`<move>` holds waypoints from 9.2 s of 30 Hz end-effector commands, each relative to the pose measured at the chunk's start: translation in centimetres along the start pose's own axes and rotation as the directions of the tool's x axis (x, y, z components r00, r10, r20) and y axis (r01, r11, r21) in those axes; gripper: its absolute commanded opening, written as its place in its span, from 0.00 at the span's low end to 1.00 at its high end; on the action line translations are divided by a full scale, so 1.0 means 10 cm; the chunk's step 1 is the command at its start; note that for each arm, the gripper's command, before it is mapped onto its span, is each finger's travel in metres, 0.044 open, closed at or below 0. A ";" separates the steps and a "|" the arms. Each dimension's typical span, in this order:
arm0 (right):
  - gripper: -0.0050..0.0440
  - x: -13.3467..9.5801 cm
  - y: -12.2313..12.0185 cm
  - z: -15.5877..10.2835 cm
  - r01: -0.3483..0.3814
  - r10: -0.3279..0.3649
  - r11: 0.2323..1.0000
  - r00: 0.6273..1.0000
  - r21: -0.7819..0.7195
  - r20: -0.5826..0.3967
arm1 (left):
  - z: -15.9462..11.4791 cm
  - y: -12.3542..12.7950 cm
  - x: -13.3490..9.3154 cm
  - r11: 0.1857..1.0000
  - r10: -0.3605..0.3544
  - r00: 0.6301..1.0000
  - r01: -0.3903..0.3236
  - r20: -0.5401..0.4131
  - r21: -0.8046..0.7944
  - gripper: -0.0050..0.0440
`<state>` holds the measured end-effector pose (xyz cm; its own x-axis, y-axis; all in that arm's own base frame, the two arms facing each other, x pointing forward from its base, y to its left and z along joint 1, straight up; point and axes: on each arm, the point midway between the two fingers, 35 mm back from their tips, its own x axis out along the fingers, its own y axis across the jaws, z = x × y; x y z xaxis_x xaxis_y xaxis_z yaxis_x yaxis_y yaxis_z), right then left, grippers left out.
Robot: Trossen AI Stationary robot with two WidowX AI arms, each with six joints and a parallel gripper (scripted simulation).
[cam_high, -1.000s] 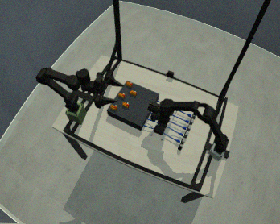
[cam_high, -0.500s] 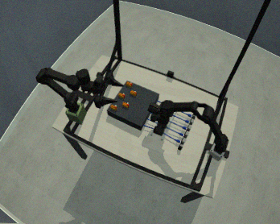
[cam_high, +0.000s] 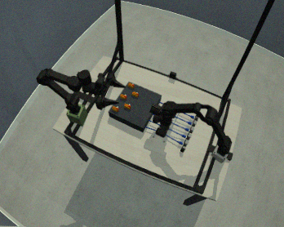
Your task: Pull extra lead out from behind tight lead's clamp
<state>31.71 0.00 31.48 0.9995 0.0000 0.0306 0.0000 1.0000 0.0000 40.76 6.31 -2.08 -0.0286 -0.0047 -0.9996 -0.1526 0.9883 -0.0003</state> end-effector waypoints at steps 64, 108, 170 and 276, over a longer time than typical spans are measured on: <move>1.00 -0.01 0.00 0.08 0.000 0.000 1.000 1.000 0.000 0.019 | 0.04 -0.52 0.04 1.000 0.000 1.000 0.000 0.029 -0.004 0.53; 1.00 -0.01 0.00 0.08 0.000 0.000 1.000 1.000 0.000 0.019 | 0.07 -0.53 -0.03 1.000 -0.004 0.999 0.004 0.045 0.000 0.00; 1.00 -0.01 0.00 0.08 0.000 0.000 1.000 1.000 0.000 0.019 | 0.05 -0.52 -0.02 1.000 0.001 1.000 -0.001 0.011 -0.001 0.00; 1.00 -0.01 0.00 0.08 0.000 0.000 1.000 1.000 0.000 0.019 | 0.04 -1.04 0.04 1.000 0.000 1.000 0.000 0.029 -0.004 0.53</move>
<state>31.72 0.00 31.46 0.9995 0.0000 0.0303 0.0000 1.0000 0.0000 42.51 -3.99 -2.80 -0.0127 -0.0014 -0.9999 -0.1529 0.9882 0.0006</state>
